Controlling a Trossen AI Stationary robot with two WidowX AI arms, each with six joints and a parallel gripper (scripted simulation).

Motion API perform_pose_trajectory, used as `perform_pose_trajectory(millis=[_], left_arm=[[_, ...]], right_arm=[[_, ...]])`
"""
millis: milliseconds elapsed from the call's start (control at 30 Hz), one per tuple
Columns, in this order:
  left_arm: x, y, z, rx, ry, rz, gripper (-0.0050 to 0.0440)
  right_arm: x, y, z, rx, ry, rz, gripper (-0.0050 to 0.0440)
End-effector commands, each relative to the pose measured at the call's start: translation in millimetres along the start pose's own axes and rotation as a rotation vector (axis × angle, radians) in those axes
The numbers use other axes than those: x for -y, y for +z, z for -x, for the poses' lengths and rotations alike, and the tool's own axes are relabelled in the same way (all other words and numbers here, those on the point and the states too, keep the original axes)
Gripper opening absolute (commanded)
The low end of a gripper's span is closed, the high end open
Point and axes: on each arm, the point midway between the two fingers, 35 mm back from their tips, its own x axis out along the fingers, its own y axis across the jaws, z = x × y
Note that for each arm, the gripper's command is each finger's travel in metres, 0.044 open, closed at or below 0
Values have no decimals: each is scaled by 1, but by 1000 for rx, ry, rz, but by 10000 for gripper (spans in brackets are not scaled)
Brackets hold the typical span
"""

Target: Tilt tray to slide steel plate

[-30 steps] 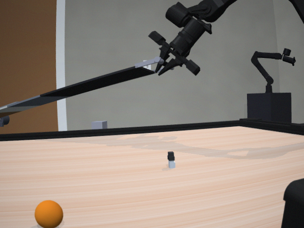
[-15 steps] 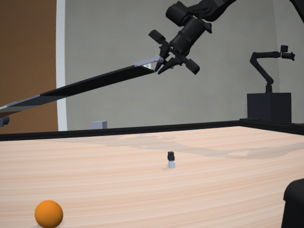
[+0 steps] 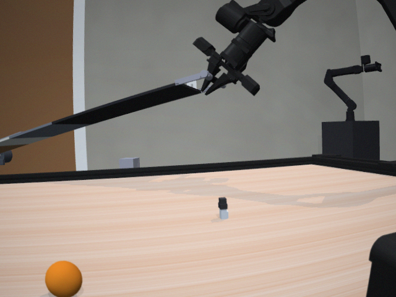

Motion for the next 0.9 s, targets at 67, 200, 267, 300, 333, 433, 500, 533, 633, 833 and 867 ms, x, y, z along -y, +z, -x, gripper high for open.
perform_pose_trajectory(millis=[67,200,267,300,333,433,500,533,633,833,867], left_arm=[[0,0,0,1,0,-3,440],[0,0,0,1,0,-3,440],[0,0,0,1,0,-3,440],[0,0,0,1,0,-3,440],[0,0,0,1,0,-3,440],[0,0,0,1,0,-3,440],[0,0,0,1,0,-3,440],[0,0,0,1,0,-3,440],[0,0,0,1,0,-3,440],[0,0,0,1,0,-3,440],[0,0,0,1,0,-3,440]], right_arm=[[-26,2,24,5,64,0,0],[-26,2,24,5,69,0,0],[-26,2,24,5,71,0,0],[-26,2,24,5,72,0,0],[-26,2,24,5,73,0,0],[-26,2,24,5,76,0,0],[-26,2,24,5,77,0,0],[-26,2,24,5,79,0,0],[-27,2,24,5,81,0,0],[-10,2,13,5,72,0,0],[-8,2,12,5,62,0,0]])
